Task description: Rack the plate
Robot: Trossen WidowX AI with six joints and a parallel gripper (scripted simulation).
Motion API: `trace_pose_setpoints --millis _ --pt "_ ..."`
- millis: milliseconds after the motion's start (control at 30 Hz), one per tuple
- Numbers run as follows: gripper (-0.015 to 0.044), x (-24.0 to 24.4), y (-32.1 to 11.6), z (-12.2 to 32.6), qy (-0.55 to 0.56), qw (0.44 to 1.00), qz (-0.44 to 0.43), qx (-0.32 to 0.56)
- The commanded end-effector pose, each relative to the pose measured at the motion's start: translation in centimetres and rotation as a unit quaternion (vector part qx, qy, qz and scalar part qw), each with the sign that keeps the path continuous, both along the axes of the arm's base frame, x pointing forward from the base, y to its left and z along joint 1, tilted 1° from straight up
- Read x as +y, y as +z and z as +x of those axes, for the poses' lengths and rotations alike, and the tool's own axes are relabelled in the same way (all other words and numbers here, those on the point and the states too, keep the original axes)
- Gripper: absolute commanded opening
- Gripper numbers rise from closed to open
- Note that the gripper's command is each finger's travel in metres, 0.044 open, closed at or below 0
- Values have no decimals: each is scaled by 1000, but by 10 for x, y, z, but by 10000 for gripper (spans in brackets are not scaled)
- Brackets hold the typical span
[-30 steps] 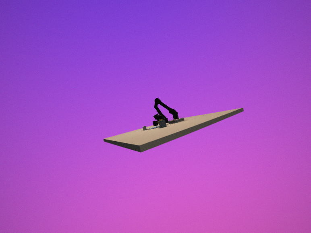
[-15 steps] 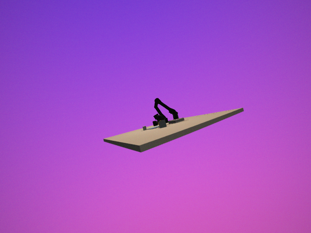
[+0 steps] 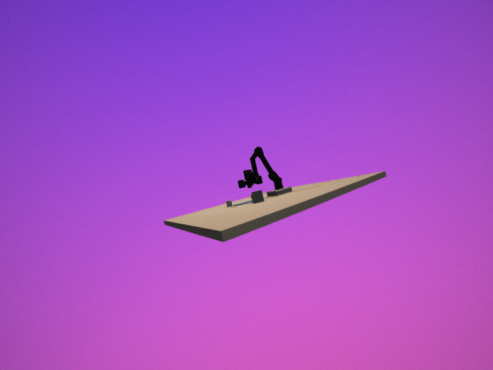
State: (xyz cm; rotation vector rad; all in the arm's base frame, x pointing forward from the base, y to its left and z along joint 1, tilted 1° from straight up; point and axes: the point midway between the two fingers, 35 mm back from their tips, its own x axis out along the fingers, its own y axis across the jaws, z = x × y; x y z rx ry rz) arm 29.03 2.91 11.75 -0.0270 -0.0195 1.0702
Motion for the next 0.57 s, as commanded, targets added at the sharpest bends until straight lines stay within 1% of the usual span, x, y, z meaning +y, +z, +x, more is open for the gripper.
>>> trace_pose_setpoints --millis 0,100,533 --pt "400 -1 19 1 4 1000 2 -1" --pt "400 -3 19 5 -3 1000 5 4" --pt "400 -38 30 77 -139 982 42 119"
